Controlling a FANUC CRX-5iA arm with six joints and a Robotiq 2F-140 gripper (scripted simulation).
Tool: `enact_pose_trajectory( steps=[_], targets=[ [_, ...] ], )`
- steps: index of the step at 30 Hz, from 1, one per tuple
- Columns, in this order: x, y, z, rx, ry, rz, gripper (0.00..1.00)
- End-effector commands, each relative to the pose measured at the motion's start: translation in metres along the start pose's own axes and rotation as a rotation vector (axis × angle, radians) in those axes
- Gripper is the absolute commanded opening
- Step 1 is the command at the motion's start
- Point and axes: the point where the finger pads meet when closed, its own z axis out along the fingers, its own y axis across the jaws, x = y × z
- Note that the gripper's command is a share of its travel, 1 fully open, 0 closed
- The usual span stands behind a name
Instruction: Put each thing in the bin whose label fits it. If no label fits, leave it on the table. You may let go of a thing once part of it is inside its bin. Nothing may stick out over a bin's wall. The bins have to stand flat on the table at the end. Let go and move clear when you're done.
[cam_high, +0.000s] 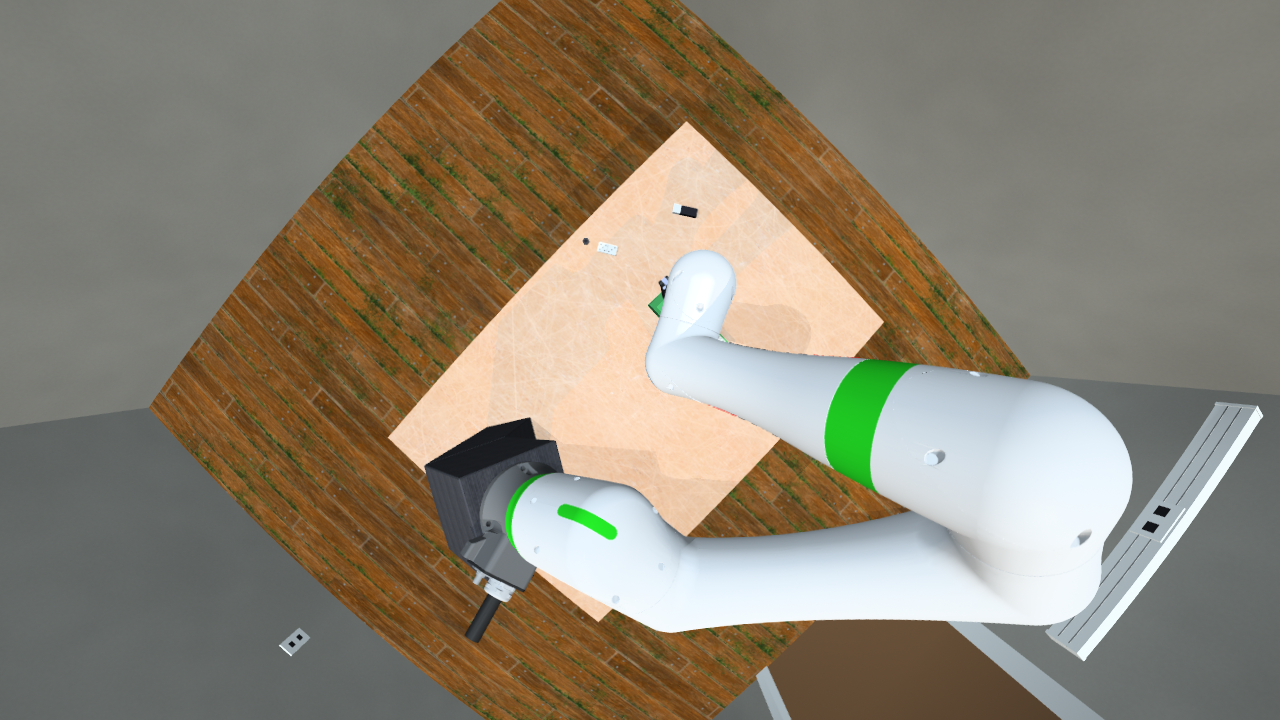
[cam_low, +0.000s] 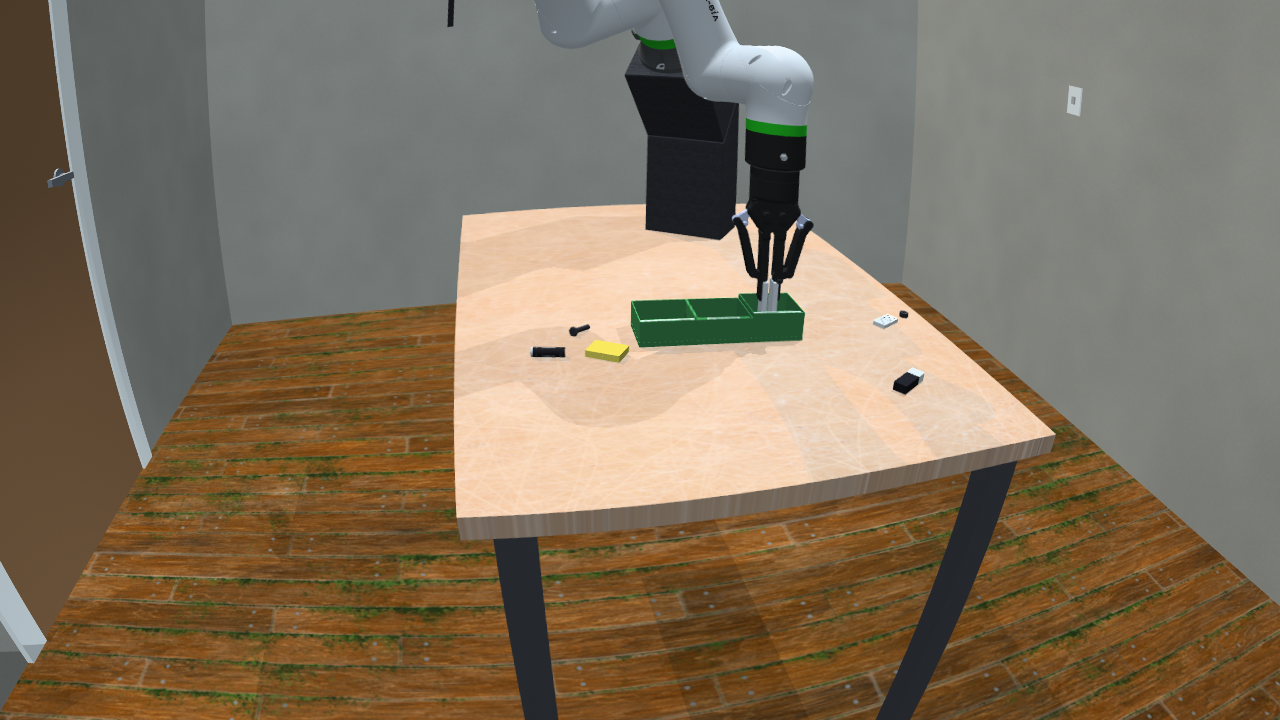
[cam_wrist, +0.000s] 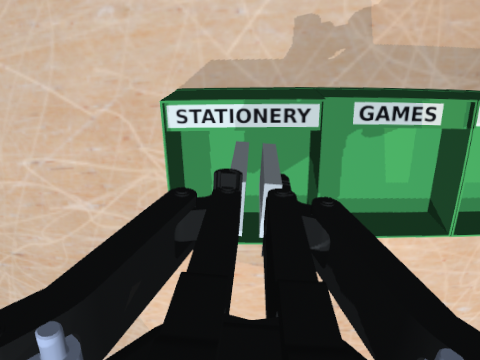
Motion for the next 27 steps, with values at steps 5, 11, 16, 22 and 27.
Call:
enact_pose_trajectory(
  steps=[5,11,16,22,27],
  targets=[
    [0.0,-0.0001,-0.0001,0.0,0.0,0.0,0.15],
    [0.0,-0.0001,-0.0001,0.0,0.0,0.0,0.15],
    [0.0,-0.0001,-0.0001,0.0,0.0,0.0,0.15],
    [0.0,-0.0001,-0.0001,0.0,0.0,0.0,0.15],
    [0.0,-0.0001,-0.0041,0.0,0.0,0.0,0.15]
  ],
)
